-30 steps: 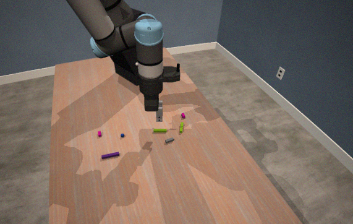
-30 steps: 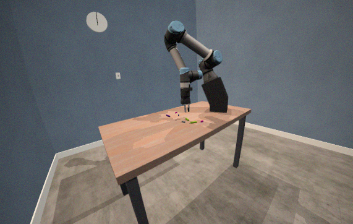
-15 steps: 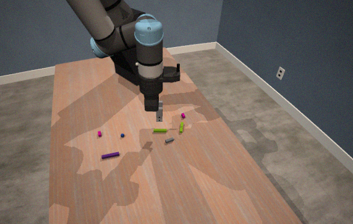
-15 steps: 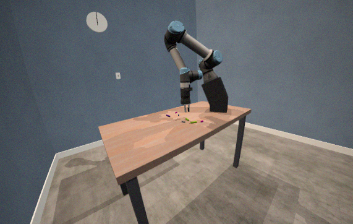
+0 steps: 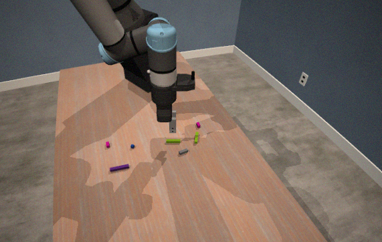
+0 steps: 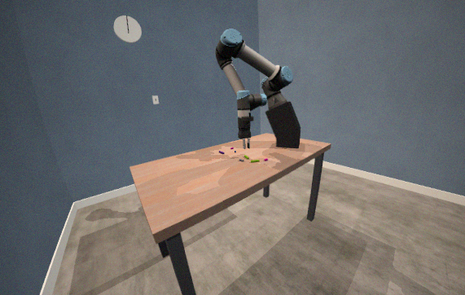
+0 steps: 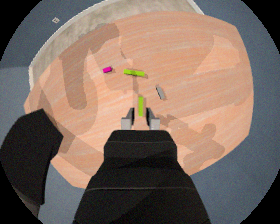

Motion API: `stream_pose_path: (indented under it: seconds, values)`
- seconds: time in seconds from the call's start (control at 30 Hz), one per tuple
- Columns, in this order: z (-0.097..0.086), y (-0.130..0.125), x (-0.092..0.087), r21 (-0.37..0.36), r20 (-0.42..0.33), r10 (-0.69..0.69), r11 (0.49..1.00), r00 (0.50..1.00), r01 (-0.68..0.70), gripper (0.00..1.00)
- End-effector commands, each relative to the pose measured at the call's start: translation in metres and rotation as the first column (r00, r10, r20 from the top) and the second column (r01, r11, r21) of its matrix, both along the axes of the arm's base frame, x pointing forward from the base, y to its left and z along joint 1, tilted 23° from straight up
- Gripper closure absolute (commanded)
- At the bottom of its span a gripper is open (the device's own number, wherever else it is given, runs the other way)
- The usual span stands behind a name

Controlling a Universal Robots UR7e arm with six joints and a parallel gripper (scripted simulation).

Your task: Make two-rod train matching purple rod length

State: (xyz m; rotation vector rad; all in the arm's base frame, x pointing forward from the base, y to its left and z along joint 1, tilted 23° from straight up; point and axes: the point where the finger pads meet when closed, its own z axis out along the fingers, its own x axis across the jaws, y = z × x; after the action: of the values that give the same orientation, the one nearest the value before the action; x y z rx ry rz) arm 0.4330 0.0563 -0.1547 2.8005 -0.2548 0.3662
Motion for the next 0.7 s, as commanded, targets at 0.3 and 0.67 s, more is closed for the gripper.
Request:
stream_pose_path:
  seconds: [0.3, 0.67]
  values:
    - [-0.018, -0.007, 0.007, 0.001, 0.005, -0.001, 1.000, 1.000, 0.001, 0.46]
    - [-0.033, -0.012, 0.011, 0.001, 0.005, -0.001, 1.000, 1.000, 0.001, 0.46]
